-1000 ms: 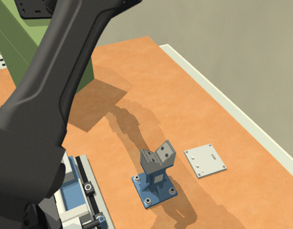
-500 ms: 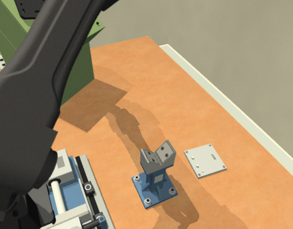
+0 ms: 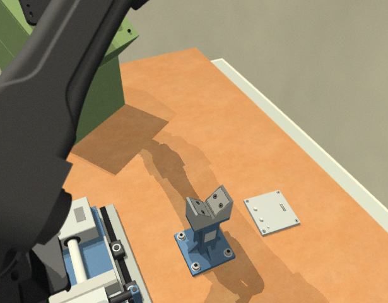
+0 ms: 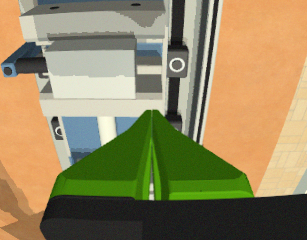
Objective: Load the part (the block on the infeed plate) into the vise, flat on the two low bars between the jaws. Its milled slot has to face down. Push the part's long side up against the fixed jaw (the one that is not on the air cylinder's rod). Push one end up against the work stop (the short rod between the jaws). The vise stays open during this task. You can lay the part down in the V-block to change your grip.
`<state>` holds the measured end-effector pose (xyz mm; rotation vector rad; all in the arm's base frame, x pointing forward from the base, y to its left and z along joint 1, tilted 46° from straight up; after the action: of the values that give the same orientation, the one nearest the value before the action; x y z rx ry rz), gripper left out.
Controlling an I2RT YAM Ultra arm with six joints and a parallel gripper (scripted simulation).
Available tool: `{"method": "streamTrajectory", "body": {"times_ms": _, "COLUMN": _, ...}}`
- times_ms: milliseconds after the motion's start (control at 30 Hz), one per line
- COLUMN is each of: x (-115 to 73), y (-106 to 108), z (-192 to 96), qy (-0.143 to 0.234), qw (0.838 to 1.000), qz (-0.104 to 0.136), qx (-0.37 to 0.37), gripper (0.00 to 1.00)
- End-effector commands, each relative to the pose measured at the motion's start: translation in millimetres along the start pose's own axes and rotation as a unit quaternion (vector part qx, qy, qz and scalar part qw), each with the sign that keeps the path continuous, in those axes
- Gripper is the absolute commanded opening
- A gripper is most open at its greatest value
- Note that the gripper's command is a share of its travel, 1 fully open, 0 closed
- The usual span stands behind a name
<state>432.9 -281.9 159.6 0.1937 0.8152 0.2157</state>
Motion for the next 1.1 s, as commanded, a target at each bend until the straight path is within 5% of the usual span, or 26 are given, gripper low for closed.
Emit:
{"method": "streamTrajectory", "body": {"times_ms": 0, "x": -23.3, "y": -7.0, "z": 9.6, "qy": -0.021, "qw": 1.000, "qz": -0.014, "qx": -0.007, "gripper": 0.00}}
{"method": "streamTrajectory", "body": {"times_ms": 467, "x": -22.0, "y": -6.1, "z": 7.3, "qy": -0.021, "qw": 1.000, "qz": -0.014, "qx": 0.009, "gripper": 0.00}}
{"method": "streamTrajectory", "body": {"times_ms": 667, "x": -17.4, "y": 0.5, "z": -0.5, "qy": -0.017, "qw": 0.993, "qz": -0.009, "qx": 0.117, "gripper": 0.00}}
{"method": "streamTrajectory", "body": {"times_ms": 1033, "x": -11.2, "y": 18.1, "z": -1.9, "qy": -0.013, "qw": 0.959, "qz": -0.006, "qx": 0.282, "gripper": 0.00}}
{"method": "streamTrajectory", "body": {"times_ms": 1067, "x": -16.5, "y": 13.7, "z": -5.9, "qy": -0.017, "qw": 0.946, "qz": -0.010, "qx": 0.325, "gripper": 0.00}}
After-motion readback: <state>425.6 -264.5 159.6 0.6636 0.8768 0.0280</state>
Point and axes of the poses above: the point where the finger pads meet when closed, its own x axis out along the fingers, its own y axis across the jaws, z = x × y, the point moved 4 cm from there along -x, back along the fingers, and after that the axes turned 13 degrees about -x, right-handed, at the moved point
